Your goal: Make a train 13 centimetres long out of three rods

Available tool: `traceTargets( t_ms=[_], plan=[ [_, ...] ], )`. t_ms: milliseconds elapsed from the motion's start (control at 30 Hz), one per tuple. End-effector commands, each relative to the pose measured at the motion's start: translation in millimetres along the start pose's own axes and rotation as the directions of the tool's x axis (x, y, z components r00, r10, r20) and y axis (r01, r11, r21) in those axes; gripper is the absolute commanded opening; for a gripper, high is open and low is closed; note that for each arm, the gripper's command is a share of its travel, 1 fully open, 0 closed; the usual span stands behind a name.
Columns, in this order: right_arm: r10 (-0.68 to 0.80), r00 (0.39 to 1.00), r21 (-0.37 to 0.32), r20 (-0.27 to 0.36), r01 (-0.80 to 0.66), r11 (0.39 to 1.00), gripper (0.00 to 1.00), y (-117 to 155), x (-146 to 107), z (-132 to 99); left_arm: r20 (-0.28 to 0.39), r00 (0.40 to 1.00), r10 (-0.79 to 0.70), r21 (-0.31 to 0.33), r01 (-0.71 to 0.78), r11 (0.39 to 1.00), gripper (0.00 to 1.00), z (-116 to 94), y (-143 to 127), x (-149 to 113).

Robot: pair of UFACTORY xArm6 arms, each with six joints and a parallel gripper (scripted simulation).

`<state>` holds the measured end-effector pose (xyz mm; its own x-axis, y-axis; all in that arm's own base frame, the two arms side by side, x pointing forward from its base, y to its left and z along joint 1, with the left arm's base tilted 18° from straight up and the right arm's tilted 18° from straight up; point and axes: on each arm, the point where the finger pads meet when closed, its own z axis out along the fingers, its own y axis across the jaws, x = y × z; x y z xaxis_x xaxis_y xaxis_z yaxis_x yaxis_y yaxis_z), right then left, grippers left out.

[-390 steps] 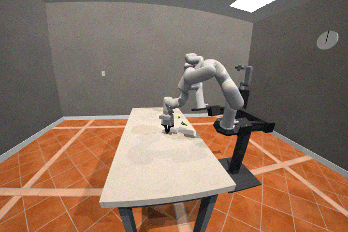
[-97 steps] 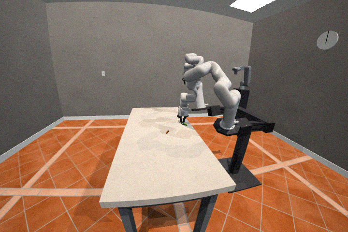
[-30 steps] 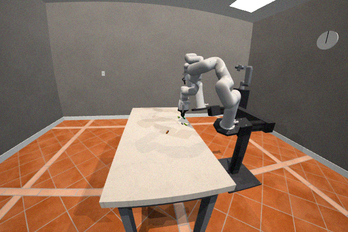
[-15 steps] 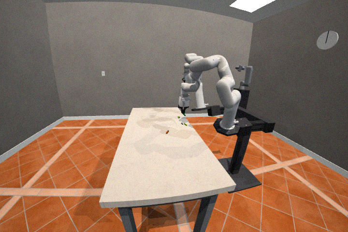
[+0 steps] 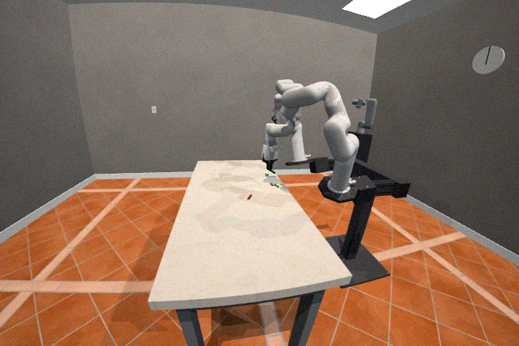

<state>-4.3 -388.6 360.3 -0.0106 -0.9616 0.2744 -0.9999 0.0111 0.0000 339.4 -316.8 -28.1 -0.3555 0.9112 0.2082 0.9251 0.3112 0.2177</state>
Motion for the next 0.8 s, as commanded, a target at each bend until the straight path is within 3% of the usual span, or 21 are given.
traceTargets(
  t_ms=[0, 67, 233, 567, 633, 667, 767],
  plan=[
    [0.0, 1.0, 0.0, -0.004, 0.0, 1.0, 1.0, 0.1, 0.8, -1.3, 0.009, 0.986, -0.167, -0.003, 0.167, 0.986, 0.06, -2.5, 22.6, 5.1],
    [0.0, 1.0, 0.0, -0.004, 0.0, 1.0, 1.0, 0.1, 0.8, -1.3, 0.009, 0.986, -0.167, -0.003, 0.167, 0.986, 0.06, -2.5, 22.6, 5.1],
    [0.0, 1.0, 0.0, -0.004, 0.0, 1.0, 1.0, 0.1, 0.8, -1.3, 0.011, 0.926, -0.378, 0.003, 0.378, 0.926, 0.06, -3.3, 51.7, 16.2],
    [0.0, 1.0, 0.0, -0.004, 0.0, 1.0, 1.0, 0.1, 0.8, -1.3, 0.01, 0.718, -0.696, 0.011, 0.696, 0.718, 0.06, -4.1, 100.9, 40.5],
    [0.0, 1.0, 0.0, -0.004, 0.0, 1.0, 1.0, 0.1, 0.8, -1.3, 0.01, 0.718, -0.696, 0.011, 0.696, 0.718, 0.06, -4.1, 100.9, 40.5],
    [0.0, 1.0, 0.0, -0.004, 0.0, 1.0, 1.0, 0.1, 0.8, -1.3, 0.009, 0.64, -0.769, 0.013, 0.769, 0.64, 0.06, -4.3, 114.2, 48.3],
    [0.0, 1.0, 0.0, -0.004, 0.0, 1.0, 1.0, 0.1, 0.8, -1.3, 0.008, 0.58, -0.815, 0.014, 0.815, 0.58, 0.06, -4.4, 123.6, 54.2]
  ],
)
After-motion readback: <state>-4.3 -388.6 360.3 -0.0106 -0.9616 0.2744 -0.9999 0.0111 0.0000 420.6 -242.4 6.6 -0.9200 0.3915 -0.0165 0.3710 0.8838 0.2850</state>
